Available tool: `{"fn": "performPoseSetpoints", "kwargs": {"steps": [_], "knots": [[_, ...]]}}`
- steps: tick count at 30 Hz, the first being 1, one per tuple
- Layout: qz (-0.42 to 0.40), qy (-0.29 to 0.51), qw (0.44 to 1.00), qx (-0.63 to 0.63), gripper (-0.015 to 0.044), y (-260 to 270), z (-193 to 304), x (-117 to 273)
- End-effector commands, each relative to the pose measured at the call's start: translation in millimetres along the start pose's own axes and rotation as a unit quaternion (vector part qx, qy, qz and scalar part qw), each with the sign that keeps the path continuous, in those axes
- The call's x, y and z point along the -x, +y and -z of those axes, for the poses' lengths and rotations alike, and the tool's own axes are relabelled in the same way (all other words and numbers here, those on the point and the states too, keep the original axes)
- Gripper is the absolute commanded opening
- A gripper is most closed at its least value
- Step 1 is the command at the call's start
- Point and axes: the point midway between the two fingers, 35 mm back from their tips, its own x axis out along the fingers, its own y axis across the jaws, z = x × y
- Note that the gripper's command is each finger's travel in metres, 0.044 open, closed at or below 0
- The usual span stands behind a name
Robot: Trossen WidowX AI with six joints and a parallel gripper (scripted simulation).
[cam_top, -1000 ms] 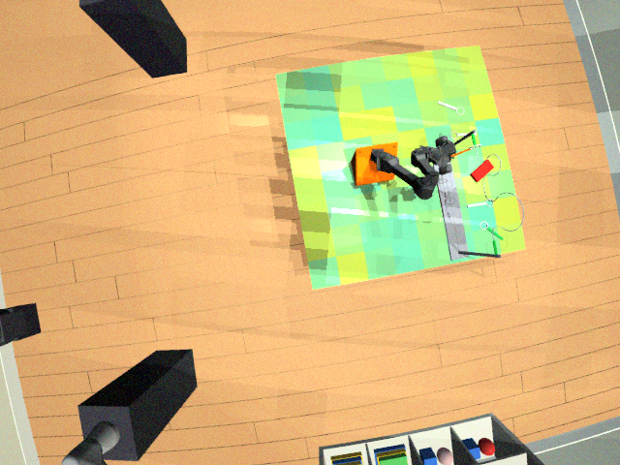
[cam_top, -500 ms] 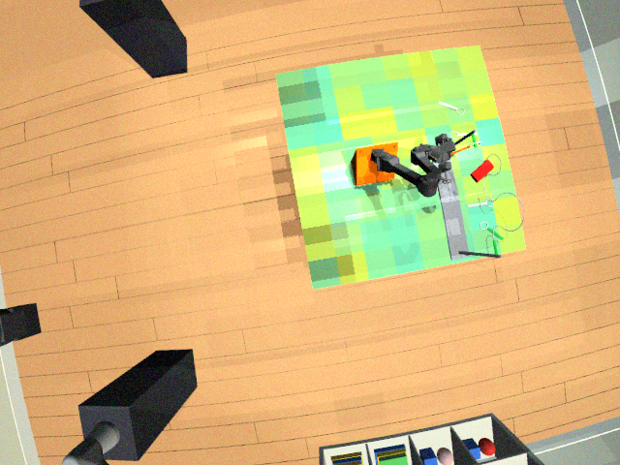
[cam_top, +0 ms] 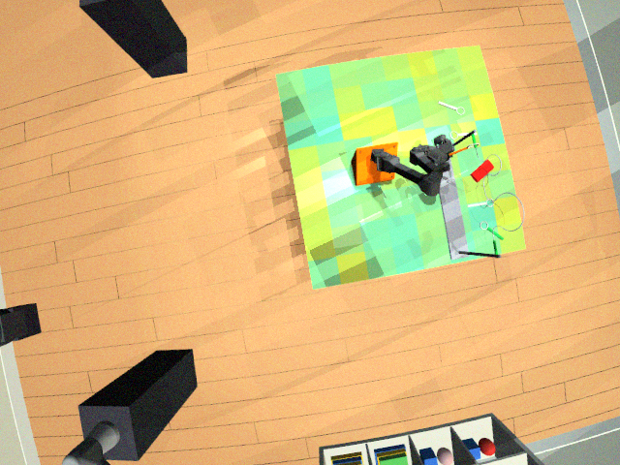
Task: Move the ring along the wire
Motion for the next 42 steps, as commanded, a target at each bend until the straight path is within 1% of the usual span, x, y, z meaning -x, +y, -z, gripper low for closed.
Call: {"fn": "performPoseSetpoints", "kwargs": {"steps": [1,17,29,42], "knots": [[-0.002,-0.001,1.0,0.002,-0.015,1,1,0],[-0.002,-0.001,1.0,0.002,-0.015,1,1,0],[-0.001,0.0,1.0,0.0,0.016,1,0,2],[-0.004,0.0,1.0,0.002,0.016,2,1,49]]}}
